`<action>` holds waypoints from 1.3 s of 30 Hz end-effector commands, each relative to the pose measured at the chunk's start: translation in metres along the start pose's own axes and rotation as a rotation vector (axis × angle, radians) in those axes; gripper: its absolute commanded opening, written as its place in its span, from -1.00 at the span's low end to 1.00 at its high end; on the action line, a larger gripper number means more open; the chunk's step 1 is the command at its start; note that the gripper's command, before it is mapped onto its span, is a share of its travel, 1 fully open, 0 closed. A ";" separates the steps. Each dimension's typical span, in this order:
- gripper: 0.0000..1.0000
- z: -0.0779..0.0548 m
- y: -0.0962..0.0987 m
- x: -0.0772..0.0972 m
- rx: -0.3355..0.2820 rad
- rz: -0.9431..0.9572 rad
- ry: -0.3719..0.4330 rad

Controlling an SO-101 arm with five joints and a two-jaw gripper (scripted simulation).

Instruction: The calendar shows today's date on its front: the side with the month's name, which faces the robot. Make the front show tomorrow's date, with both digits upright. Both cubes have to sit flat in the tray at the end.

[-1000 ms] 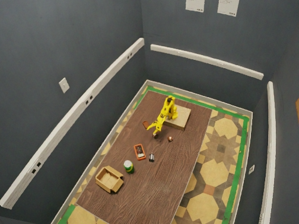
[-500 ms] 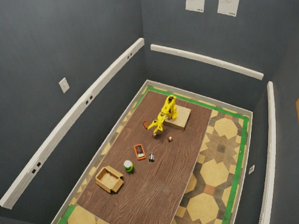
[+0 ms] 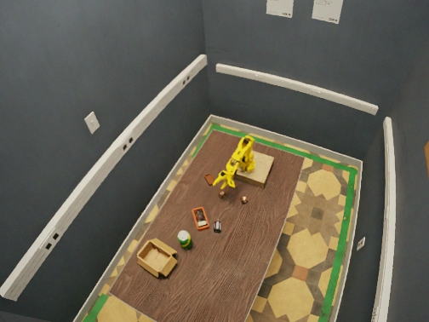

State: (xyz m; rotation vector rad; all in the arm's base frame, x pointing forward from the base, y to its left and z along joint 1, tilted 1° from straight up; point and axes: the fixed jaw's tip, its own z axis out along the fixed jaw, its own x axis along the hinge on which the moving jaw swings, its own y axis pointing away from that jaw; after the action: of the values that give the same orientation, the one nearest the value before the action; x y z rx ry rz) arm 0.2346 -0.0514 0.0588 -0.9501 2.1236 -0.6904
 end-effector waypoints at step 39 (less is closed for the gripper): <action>-0.30 -0.006 0.049 0.035 -0.705 -0.364 0.218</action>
State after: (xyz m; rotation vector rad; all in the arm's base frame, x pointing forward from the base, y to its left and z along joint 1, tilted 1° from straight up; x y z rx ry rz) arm 0.1987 -0.0475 0.0262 -1.5800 2.4045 -0.3770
